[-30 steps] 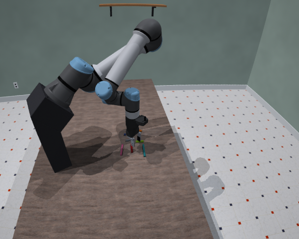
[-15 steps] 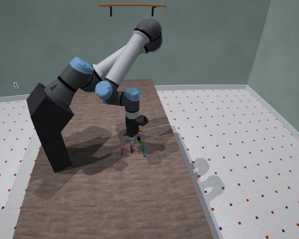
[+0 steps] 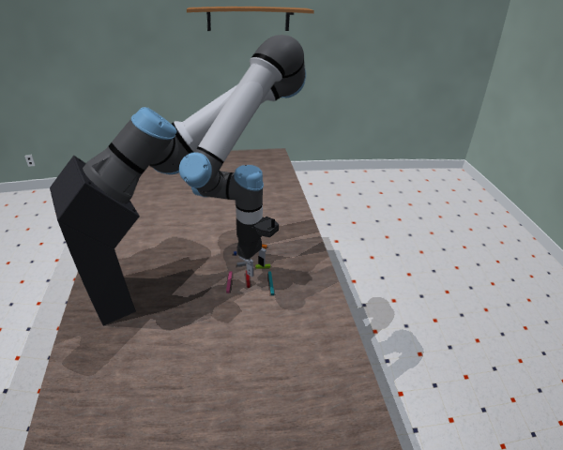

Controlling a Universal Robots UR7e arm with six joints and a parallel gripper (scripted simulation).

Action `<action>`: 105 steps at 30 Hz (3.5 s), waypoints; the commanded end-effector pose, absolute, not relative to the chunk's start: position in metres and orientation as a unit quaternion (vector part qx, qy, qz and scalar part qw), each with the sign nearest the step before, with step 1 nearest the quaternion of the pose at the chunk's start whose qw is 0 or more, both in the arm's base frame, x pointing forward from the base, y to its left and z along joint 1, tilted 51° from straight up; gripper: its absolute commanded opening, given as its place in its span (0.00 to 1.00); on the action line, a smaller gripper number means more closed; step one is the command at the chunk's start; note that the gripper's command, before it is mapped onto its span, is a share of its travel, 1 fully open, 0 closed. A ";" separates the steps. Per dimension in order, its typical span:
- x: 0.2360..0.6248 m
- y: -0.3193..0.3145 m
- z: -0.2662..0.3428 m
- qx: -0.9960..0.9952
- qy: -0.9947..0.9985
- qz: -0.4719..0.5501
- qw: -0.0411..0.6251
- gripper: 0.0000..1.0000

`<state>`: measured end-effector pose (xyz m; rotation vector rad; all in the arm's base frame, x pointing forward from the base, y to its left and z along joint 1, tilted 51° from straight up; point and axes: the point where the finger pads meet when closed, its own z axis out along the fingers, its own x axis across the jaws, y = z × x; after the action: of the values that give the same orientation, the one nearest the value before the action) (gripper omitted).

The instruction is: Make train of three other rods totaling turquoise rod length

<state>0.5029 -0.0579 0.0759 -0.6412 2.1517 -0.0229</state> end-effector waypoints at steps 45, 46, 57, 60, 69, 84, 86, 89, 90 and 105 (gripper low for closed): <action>0.503 -0.058 0.076 -0.257 0.864 -0.010 0.434 1.00; 0.503 -0.058 0.076 -0.257 0.864 -0.010 0.434 1.00; 0.503 -0.058 0.076 -0.255 0.864 -0.008 0.433 1.00; 0.503 -0.058 0.076 -0.253 0.865 -0.007 0.433 1.00; 0.502 -0.056 0.076 -0.232 0.871 0.004 0.433 1.00; 0.500 -0.046 0.075 -0.139 0.892 0.049 0.428 1.00; 0.499 -0.044 0.074 -0.118 0.895 0.060 0.426 1.00; 0.498 -0.040 0.074 -0.083 0.899 0.076 0.423 1.00; 0.497 -0.039 0.074 -0.070 0.900 0.082 0.421 1.00; 0.490 -0.015 0.072 0.122 0.896 0.169 0.392 1.00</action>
<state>0.4919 -0.0221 0.0724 0.1496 2.2790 0.3749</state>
